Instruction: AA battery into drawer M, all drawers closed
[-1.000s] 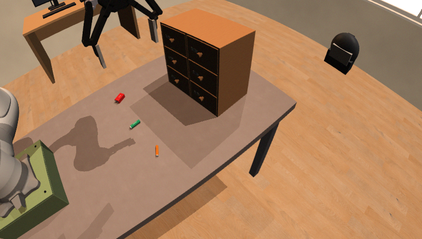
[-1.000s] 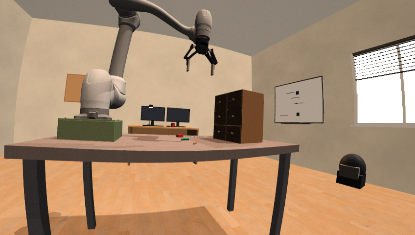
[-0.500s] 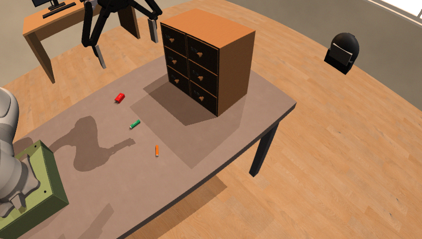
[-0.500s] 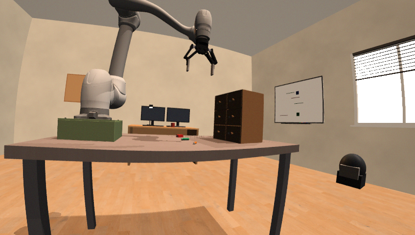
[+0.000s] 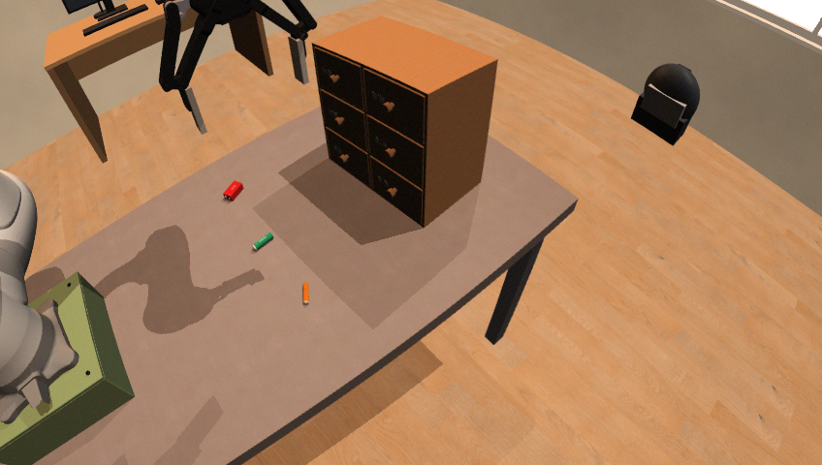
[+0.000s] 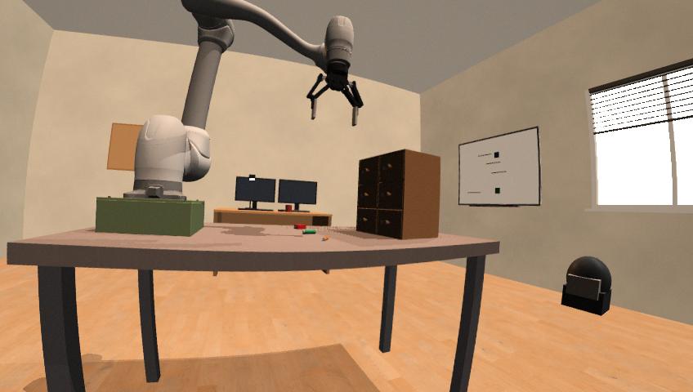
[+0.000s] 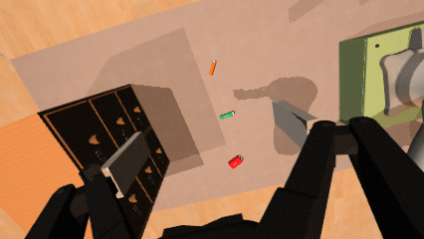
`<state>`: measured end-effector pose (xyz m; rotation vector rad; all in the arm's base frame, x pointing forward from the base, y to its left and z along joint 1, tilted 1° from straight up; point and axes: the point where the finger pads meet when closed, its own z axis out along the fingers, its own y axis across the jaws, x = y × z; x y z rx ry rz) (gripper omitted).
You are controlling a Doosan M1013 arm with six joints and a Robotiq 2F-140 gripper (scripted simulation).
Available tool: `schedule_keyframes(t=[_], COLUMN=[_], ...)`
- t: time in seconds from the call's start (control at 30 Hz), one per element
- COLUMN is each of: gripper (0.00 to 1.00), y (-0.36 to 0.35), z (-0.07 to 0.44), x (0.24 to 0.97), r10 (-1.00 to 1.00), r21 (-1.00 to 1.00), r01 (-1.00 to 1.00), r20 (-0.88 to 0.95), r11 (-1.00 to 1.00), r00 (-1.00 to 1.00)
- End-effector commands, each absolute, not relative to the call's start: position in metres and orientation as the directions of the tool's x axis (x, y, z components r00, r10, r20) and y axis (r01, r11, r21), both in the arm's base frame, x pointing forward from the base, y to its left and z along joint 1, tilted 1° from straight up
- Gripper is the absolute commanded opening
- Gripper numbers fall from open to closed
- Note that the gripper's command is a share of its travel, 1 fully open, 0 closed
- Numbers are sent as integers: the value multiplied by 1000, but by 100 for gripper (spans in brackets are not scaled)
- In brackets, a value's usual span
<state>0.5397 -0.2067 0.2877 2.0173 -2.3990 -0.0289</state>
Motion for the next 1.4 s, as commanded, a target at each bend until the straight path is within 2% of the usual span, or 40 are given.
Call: schedule_keyframes(t=[0.0, 0.1, 0.23, 0.3, 0.5, 0.6, 0.67, 0.7, 0.8, 1.37], gripper=[100, 100, 100, 100, 100, 100, 100, 100, 100, 100], y=[-208, -207, -204, -200, -188, -183, -183, -182, -179, -179], z=[282, 278, 254, 238, 185, 165, 165, 160, 152, 148], x=[540, 542, 555, 563, 588, 596, 596, 597, 600, 603], r10=[-974, -964, -862, -760, -450, -265, -265, -110, 58, 73], r21=[20, 20, 20, 19, 19, 20, 20, 16, 7, 7], r01=[-973, -964, -862, -760, -450, -265, -265, -110, 58, 73], r20=[-3, -3, 2, 6, 4, 6, 6, 12, 19, -7], r11=[228, 266, 506, 650, 893, 964, 964, 994, 998, 997], r00=[-228, -266, -506, -650, -893, -964, -964, -994, -998, -997])
